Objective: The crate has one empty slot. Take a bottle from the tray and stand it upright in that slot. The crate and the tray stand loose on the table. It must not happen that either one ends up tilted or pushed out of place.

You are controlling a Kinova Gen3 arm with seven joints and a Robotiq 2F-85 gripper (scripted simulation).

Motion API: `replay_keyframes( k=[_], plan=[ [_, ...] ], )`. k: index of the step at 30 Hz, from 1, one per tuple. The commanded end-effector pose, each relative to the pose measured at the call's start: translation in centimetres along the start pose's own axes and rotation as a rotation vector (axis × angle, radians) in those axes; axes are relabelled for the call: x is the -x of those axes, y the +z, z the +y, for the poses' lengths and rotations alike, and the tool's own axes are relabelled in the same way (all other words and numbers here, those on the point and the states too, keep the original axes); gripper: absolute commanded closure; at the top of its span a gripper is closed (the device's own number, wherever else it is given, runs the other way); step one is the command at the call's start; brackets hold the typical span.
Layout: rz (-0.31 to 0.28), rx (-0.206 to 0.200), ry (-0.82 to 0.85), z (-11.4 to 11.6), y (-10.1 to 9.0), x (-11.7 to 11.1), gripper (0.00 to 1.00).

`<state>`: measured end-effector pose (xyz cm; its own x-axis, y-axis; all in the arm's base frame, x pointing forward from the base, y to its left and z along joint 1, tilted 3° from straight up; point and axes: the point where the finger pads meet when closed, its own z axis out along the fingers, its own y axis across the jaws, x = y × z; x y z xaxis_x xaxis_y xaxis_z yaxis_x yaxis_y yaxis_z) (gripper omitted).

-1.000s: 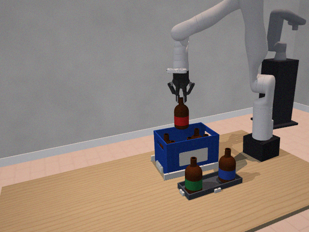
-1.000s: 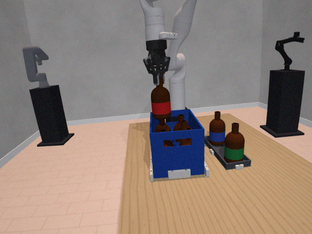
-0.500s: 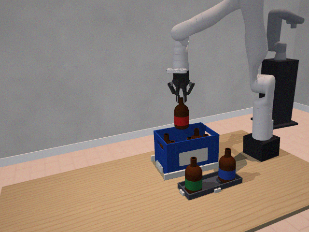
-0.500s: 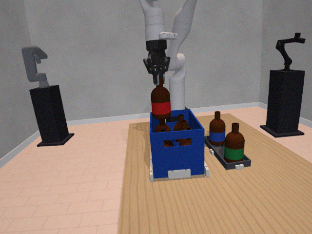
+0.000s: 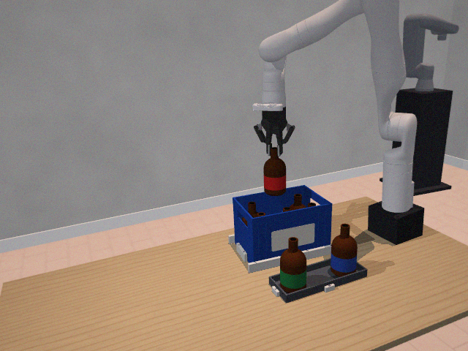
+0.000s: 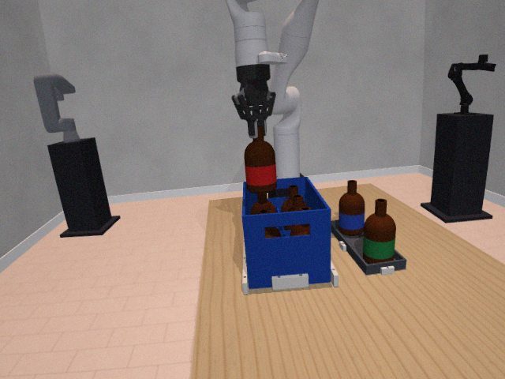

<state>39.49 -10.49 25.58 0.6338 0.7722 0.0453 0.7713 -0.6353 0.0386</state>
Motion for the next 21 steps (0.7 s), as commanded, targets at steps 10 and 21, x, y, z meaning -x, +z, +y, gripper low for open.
replay_keyframes(
  k=[10,21],
  plan=[
    [0.001,0.001,0.000,0.0,0.3,0.0,1.00],
    [0.001,0.001,0.000,0.0,1.3,0.0,1.00]
  ],
)
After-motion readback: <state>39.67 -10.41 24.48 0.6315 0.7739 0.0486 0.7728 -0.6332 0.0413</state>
